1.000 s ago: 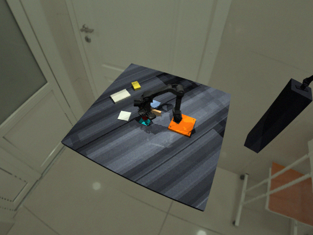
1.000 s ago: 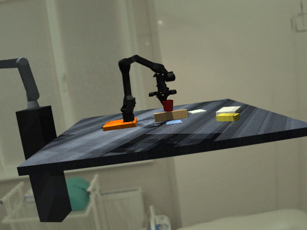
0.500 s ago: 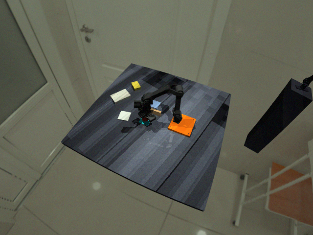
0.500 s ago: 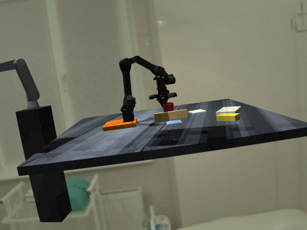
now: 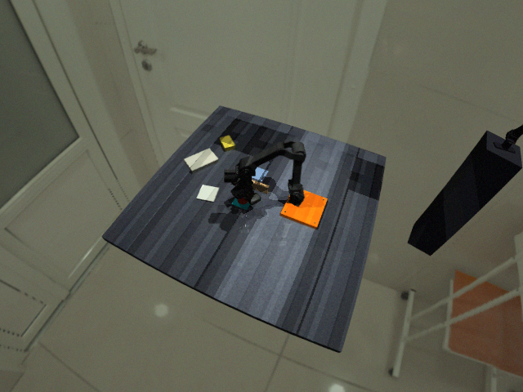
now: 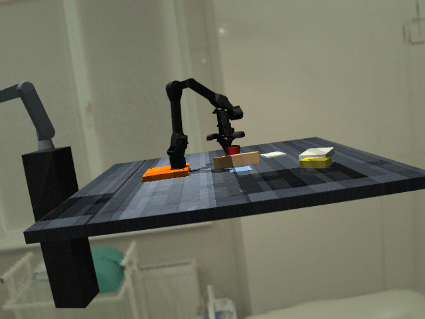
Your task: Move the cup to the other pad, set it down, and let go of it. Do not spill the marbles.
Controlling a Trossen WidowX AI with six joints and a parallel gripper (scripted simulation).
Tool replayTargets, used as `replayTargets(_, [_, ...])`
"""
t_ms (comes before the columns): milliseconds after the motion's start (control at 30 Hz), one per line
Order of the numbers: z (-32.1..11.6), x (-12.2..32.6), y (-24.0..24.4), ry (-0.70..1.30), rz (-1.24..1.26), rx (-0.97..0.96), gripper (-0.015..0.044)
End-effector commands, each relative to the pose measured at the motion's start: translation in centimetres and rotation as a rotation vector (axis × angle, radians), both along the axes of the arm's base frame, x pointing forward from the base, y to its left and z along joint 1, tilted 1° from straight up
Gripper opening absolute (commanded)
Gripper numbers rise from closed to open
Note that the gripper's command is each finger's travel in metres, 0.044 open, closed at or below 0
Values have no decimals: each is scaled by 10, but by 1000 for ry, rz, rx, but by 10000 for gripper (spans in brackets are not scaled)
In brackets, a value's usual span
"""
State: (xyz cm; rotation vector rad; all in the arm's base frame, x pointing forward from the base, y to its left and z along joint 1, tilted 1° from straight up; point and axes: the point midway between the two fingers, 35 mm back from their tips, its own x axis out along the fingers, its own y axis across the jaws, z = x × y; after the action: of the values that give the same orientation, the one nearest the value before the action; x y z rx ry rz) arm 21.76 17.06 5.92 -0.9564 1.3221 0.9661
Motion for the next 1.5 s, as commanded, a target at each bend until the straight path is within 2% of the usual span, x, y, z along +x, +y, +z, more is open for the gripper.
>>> replayTargets(0, [0,0,0,-1,0,1,0])
replayTargets(267, [0,0,0,-1,0,1,0])
replayTargets(433, [0,0,0,-1,0,1,128])
replayTargets(1467, [32,-1,-1,3,-2,1,128])
